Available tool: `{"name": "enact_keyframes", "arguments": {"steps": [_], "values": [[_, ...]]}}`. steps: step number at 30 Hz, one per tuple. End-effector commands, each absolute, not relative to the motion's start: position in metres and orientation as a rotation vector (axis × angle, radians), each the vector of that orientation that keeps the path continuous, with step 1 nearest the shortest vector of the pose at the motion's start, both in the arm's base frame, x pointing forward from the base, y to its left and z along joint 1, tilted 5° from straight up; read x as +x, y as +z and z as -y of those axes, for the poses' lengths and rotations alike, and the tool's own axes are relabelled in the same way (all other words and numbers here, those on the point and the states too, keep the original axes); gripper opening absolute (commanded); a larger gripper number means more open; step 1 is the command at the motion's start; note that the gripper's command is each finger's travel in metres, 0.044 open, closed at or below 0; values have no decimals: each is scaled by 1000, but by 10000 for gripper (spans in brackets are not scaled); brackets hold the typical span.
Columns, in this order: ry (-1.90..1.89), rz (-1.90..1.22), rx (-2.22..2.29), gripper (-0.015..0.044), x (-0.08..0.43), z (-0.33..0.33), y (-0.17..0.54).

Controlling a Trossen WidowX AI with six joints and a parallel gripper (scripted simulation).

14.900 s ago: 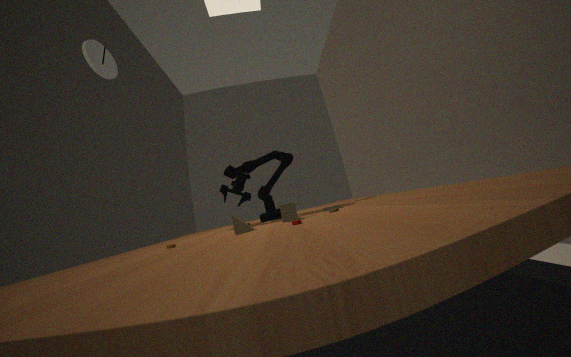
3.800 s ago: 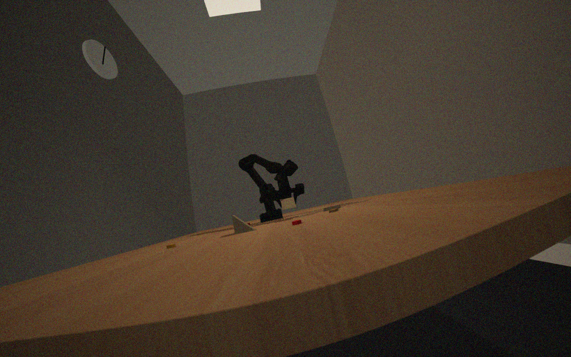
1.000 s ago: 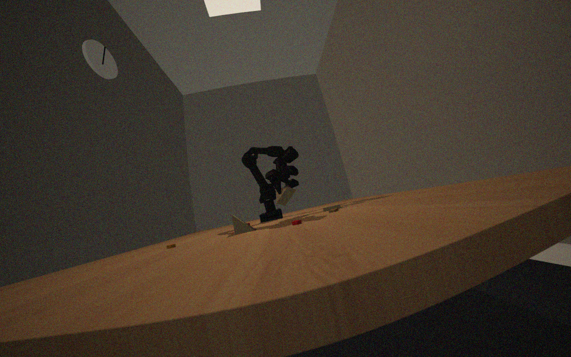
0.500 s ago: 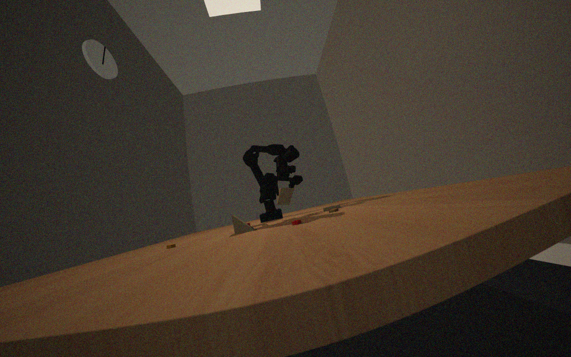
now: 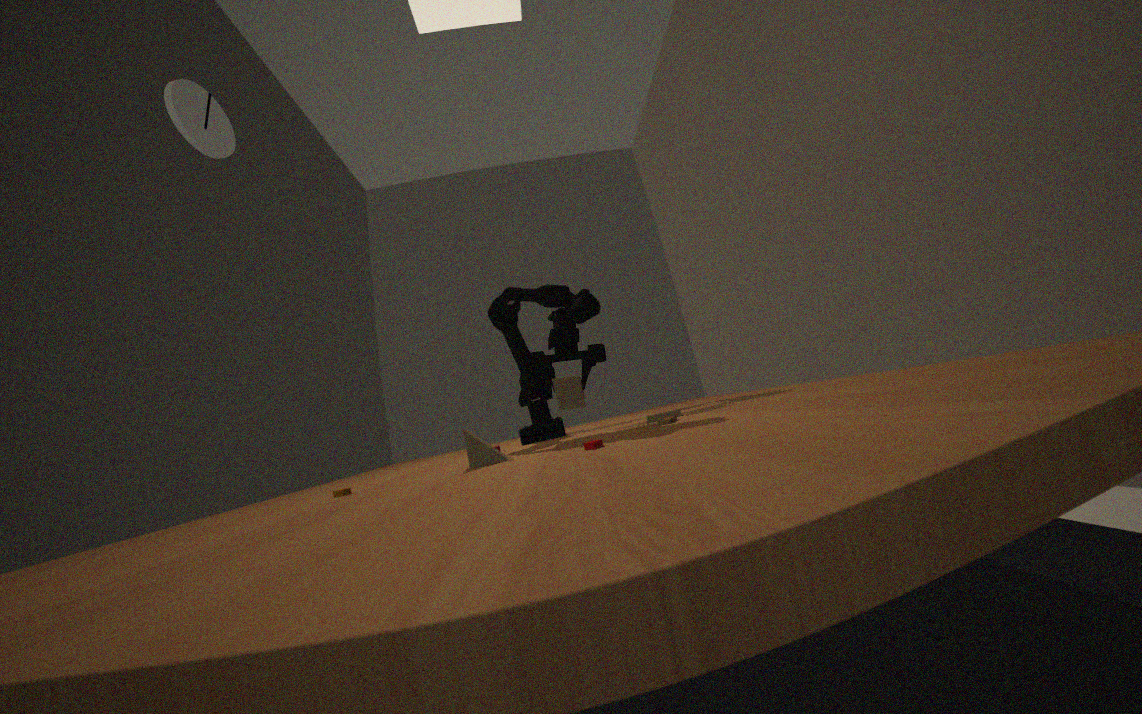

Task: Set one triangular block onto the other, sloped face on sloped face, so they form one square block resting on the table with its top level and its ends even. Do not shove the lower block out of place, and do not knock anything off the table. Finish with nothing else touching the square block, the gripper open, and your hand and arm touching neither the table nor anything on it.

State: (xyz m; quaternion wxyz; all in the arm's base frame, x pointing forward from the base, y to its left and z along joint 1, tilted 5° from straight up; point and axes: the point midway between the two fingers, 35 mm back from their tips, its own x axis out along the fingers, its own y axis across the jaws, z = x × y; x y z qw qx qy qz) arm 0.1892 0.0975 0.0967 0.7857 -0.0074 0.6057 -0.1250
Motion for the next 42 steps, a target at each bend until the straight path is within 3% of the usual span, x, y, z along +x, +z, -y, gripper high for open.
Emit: {"name": "enact_keyframes", "arguments": {"steps": [1,33,42], "values": [[-361,-1306,88,0,190,-98,97],[-1160,-1066,946,0,195,-99,97],[-1177,-1059,964,0,197,-98,98]]}}
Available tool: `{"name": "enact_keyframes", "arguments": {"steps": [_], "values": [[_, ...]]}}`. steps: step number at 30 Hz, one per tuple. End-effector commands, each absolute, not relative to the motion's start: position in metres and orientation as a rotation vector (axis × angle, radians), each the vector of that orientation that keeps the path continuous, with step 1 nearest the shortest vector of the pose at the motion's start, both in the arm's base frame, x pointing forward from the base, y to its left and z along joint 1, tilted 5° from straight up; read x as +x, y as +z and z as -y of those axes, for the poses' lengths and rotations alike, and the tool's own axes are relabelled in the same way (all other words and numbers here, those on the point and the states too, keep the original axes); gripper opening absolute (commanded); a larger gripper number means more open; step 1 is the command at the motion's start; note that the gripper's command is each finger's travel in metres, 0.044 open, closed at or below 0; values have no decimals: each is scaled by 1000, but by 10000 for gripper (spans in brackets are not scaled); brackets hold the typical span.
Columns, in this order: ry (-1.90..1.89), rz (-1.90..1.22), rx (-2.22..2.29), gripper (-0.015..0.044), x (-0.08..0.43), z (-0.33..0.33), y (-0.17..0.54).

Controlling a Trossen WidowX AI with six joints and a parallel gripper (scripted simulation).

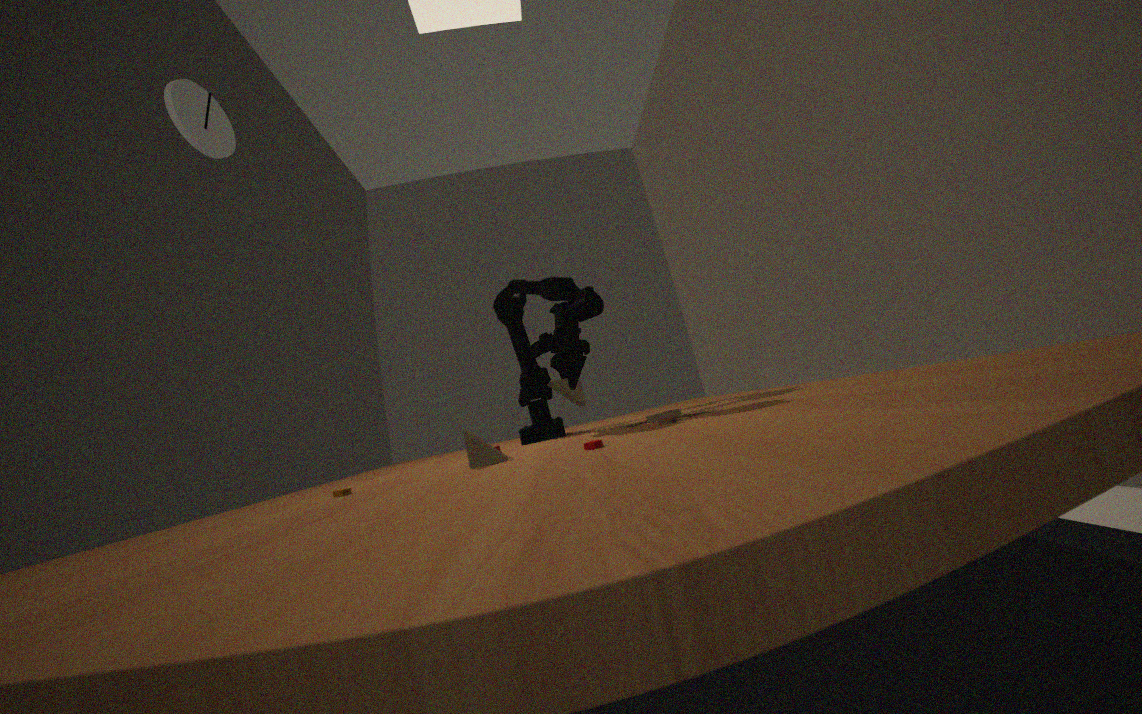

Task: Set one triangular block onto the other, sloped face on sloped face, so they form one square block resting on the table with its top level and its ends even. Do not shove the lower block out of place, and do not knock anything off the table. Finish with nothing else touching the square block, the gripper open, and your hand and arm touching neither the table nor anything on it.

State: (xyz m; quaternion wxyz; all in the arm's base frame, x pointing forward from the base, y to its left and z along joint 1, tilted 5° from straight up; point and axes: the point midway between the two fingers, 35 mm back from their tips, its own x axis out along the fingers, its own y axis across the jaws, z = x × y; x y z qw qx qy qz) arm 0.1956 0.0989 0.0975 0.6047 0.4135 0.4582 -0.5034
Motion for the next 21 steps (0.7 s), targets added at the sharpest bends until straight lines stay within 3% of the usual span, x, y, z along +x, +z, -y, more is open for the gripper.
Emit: {"name": "enact_keyframes", "arguments": {"steps": [1,21], "values": [[-1177,-1060,964,0,199,-98,99],[-1172,-1067,973,0,265,-63,132]]}}
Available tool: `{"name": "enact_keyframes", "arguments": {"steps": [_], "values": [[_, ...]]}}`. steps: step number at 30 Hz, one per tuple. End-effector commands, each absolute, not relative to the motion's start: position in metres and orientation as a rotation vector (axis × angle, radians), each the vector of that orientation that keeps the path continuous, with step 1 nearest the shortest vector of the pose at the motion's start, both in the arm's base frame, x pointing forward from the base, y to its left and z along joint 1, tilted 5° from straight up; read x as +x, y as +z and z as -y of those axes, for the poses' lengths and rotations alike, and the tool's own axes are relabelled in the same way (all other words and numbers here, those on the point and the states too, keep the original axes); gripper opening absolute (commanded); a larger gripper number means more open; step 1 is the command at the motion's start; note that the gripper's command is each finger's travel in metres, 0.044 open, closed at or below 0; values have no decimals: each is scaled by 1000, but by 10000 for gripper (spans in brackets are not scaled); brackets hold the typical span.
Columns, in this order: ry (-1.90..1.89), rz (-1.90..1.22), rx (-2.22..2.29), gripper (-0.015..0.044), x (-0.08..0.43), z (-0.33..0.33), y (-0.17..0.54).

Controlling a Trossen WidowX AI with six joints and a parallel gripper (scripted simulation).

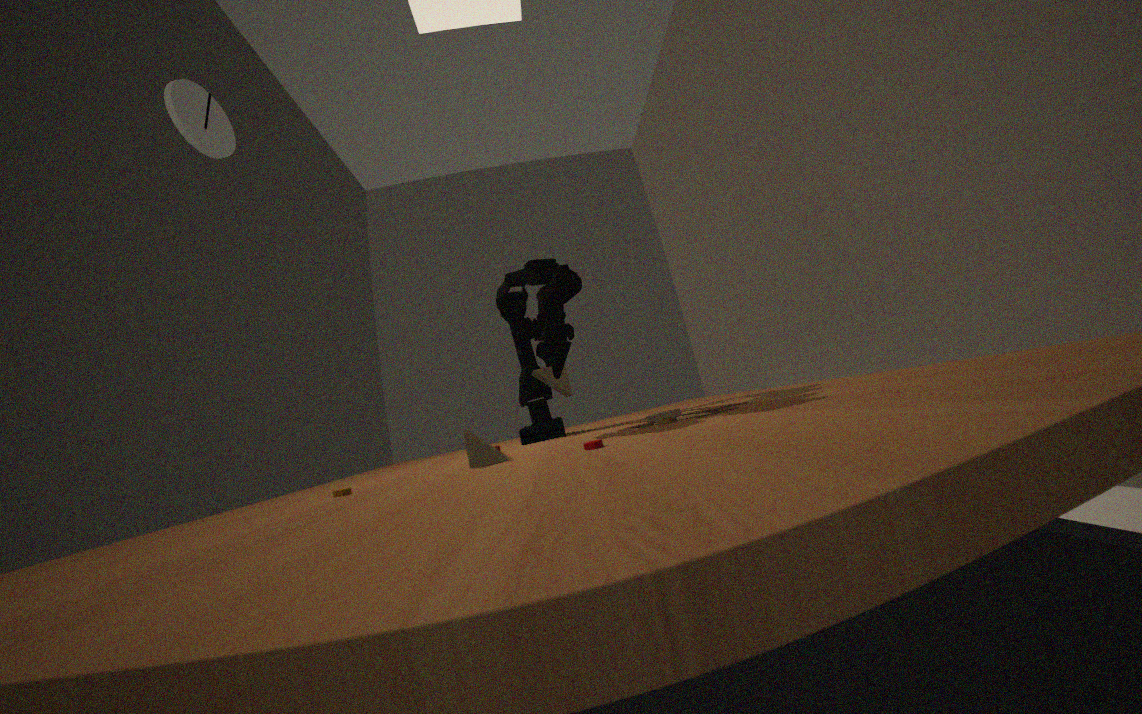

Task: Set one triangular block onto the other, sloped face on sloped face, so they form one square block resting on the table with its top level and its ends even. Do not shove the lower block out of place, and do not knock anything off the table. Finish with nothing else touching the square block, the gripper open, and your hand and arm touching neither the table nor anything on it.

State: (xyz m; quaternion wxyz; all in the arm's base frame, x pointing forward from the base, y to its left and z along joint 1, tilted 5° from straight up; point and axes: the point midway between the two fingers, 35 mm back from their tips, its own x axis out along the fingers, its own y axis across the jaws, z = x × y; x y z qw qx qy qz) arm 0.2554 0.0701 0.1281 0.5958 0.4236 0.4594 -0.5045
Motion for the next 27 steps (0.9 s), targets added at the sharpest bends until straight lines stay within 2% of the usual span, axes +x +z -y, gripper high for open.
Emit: {"name": "enact_keyframes", "arguments": {"steps": [1,21,27], "values": [[-1171,-1066,973,0,268,-61,134],[-1173,-1041,962,0,325,5,169],[-1174,-1040,962,0,329,12,160]]}}
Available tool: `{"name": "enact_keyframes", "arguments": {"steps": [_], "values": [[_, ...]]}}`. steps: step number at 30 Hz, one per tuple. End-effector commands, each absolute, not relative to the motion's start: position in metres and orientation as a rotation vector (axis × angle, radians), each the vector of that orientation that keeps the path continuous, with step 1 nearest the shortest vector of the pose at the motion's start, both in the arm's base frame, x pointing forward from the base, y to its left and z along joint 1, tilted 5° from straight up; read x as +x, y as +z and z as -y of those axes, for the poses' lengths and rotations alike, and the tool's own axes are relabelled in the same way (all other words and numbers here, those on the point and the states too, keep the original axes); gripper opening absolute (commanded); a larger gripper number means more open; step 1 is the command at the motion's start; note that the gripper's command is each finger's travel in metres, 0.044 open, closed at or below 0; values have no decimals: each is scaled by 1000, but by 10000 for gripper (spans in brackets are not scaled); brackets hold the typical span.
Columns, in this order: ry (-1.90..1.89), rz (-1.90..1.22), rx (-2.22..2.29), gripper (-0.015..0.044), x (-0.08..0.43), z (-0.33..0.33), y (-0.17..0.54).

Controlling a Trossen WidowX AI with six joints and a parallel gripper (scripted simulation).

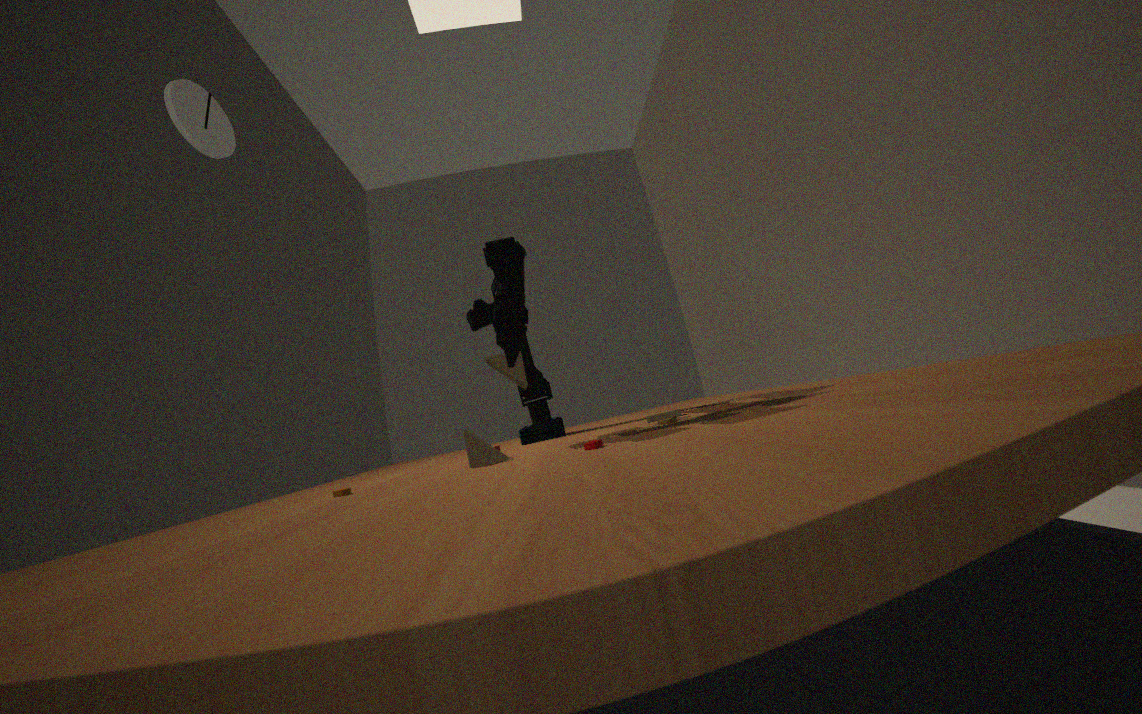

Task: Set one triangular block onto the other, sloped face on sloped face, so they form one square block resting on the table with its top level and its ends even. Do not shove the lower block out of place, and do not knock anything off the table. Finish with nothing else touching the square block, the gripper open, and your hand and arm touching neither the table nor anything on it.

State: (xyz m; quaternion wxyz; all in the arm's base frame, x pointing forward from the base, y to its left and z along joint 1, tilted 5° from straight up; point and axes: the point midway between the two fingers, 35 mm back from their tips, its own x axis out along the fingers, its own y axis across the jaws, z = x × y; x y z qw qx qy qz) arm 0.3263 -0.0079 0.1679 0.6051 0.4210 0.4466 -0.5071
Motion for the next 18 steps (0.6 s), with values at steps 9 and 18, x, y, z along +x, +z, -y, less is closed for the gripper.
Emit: {"name": "enact_keyframes", "arguments": {"steps": [9,18], "values": [[-1174,-1038,960,0,335,32,122],[-1175,-1037,959,0,334,47,100]]}}
